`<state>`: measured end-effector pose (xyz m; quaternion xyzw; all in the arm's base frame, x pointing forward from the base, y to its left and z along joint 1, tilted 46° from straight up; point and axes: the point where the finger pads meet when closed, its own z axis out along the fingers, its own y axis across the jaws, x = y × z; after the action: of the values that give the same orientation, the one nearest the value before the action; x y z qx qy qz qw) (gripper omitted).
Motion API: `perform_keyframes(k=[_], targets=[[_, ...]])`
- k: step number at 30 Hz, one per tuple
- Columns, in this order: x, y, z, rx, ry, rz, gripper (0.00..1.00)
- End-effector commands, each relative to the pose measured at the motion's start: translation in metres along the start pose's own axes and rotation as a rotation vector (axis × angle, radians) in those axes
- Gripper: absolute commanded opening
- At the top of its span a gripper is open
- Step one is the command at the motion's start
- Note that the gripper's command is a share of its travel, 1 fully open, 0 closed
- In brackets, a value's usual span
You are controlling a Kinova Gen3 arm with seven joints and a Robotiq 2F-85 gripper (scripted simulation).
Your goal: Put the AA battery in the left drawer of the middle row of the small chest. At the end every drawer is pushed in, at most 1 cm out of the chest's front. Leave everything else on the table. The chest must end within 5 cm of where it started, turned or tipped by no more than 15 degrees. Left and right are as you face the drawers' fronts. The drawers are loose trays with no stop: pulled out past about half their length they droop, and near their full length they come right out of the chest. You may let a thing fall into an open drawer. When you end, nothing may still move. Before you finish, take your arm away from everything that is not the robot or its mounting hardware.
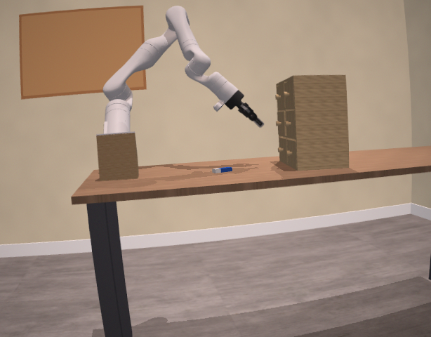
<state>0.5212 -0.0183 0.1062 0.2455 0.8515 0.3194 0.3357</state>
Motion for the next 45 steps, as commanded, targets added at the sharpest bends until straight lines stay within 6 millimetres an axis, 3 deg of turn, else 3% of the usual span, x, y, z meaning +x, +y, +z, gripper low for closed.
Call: perform_keyframes(k=[1,8,16,22,45], targets=[[-0.001,0.001,-0.006,-0.001,-0.011,-0.005,0.00],[0.002,0.000,-0.011,-0.001,-0.011,-0.005,0.00],[0.017,0.000,-0.046,-0.001,-0.012,-0.006,0.00],[0.022,0.000,-0.056,-0.001,-0.011,-0.005,0.00],[0.019,0.001,-0.056,-0.004,-0.012,-0.008,0.00]])
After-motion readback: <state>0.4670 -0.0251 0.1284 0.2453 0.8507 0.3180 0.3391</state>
